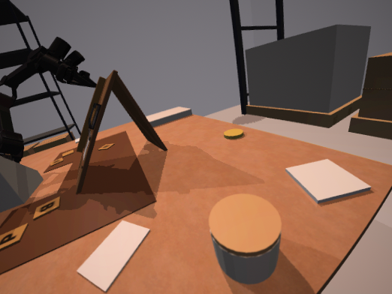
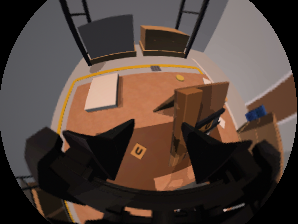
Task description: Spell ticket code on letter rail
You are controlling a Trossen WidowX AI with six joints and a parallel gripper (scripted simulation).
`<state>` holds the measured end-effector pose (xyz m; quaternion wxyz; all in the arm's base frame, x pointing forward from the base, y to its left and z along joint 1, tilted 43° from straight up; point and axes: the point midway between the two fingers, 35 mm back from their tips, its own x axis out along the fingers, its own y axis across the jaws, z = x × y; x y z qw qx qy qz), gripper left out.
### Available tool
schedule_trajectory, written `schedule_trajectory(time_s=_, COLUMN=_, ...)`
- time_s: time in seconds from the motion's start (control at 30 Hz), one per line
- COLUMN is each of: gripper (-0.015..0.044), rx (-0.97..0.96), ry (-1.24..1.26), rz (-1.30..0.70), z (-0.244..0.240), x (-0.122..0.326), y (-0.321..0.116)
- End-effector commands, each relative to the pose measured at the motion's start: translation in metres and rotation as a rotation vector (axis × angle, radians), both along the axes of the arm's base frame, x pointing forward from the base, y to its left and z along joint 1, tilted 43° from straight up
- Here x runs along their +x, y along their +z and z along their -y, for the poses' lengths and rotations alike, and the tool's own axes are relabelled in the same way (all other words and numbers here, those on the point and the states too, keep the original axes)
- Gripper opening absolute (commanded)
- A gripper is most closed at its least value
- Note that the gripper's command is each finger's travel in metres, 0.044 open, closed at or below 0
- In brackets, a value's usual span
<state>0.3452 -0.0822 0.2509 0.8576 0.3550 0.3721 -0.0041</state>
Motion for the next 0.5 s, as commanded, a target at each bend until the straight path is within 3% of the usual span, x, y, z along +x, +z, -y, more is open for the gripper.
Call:
schedule_trajectory(time_s=0.0, gripper=0.0340, rx=0.048, ry=-0.012, rz=-0.018, z=-0.015, x=0.012, y=0.000)
schedule_trajectory(time_s=0.23, gripper=0.0340, rx=0.157, ry=-0.027, rz=-0.087, z=-0.056, x=0.036, y=-0.012)
schedule_trajectory(time_s=0.47, gripper=0.0340, rx=0.284, ry=0.073, rz=-0.331, z=-0.119, x=0.020, y=-0.054)
